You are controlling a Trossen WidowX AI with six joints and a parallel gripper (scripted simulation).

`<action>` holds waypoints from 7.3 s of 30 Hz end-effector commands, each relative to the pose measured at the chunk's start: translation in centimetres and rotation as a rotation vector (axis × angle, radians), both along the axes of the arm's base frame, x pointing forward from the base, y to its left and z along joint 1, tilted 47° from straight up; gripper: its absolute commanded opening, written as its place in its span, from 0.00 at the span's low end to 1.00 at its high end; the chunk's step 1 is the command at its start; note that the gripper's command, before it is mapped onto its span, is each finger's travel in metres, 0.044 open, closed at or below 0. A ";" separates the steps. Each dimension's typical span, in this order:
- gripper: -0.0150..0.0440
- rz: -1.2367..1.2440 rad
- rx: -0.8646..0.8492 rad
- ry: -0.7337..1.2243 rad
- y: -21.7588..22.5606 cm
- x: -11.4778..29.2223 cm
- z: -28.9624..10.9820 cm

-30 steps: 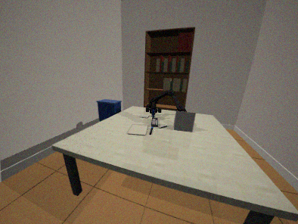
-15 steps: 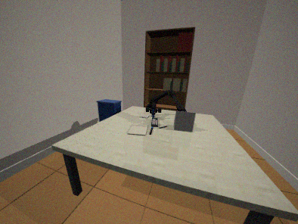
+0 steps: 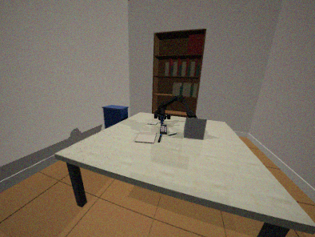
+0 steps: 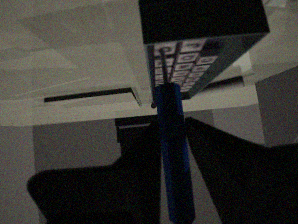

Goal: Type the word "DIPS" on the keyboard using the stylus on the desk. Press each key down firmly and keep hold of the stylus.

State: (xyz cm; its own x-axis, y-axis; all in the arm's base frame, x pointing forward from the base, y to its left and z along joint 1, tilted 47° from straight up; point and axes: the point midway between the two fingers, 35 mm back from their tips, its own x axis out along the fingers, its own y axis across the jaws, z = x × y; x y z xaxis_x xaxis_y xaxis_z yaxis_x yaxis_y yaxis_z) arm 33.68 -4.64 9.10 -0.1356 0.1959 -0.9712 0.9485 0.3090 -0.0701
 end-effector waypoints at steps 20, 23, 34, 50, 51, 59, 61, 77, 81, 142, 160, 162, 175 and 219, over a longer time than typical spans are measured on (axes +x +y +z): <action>0.39 0.004 -0.003 0.007 -0.1 0.0 -0.3; 0.39 0.004 -0.003 0.007 -0.1 0.0 -0.3; 0.39 0.004 -0.003 0.007 -0.1 0.0 -0.3; 0.39 0.004 -0.003 0.007 -0.1 0.0 -0.3; 0.39 0.004 -0.003 0.007 -0.1 0.0 -0.3; 0.39 0.004 -0.003 0.007 -0.1 0.0 -0.3; 0.39 0.004 -0.003 0.007 -0.1 0.0 -0.3; 0.39 0.004 -0.003 0.007 -0.1 0.0 -0.3; 0.39 0.004 -0.003 0.007 -0.1 0.0 -0.3; 0.25 0.004 0.005 0.015 10.1 -7.5 -7.0; 0.25 0.003 0.005 0.016 9.1 -8.0 -9.0; 0.25 0.003 0.005 0.016 9.1 -8.0 -9.0; 0.25 0.003 0.005 0.016 9.1 -8.0 -9.0; 0.39 0.003 0.005 0.016 8.5 -8.0 -9.5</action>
